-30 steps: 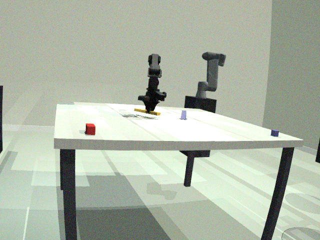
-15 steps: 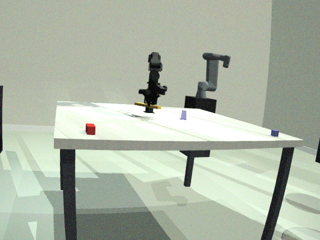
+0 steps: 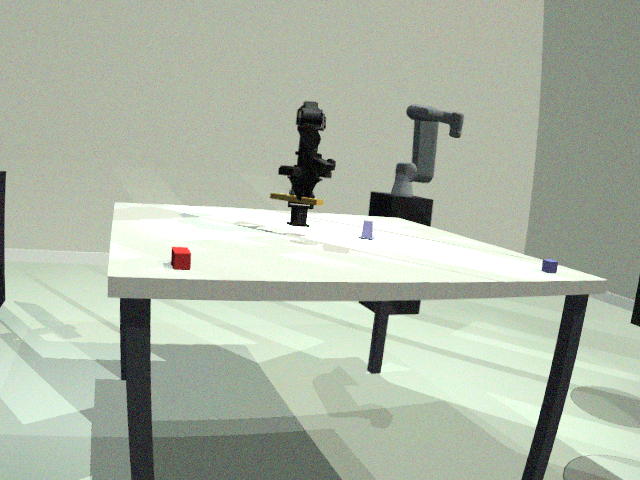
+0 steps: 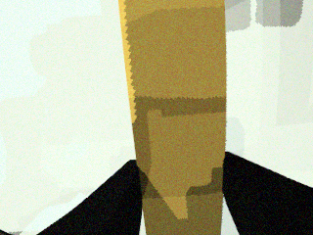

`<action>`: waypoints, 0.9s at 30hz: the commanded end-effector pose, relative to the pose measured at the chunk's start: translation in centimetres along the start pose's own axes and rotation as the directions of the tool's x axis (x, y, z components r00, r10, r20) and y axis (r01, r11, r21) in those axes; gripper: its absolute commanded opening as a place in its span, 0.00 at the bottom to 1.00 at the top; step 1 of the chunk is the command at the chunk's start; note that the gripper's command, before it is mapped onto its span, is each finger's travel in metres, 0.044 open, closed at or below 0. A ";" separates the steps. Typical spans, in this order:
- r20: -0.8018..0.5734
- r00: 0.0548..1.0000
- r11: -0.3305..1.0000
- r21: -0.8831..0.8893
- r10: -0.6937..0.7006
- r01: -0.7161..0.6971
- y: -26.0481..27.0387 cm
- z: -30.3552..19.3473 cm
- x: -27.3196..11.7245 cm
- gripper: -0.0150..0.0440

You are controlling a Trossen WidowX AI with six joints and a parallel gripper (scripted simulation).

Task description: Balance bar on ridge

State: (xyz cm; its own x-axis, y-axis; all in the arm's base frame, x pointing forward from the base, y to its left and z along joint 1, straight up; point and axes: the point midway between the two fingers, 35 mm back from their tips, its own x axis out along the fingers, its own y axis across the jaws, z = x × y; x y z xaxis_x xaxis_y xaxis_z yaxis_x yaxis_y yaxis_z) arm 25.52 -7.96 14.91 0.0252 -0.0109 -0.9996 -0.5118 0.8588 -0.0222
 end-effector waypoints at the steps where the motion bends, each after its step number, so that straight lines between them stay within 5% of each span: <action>1: 0.004 1.000 1.000 0.022 0.001 -0.001 0.3 0.4 -0.6 0.25; 27: 0.012 1.000 0.890 0.456 0.007 -0.012 6.1 7.4 -0.9 0.25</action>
State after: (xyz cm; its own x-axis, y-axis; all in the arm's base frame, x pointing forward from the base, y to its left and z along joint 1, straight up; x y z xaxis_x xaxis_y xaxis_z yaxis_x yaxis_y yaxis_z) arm 28.42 -0.21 15.69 0.0319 -0.0015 -0.9995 -0.1263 0.9920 -0.0055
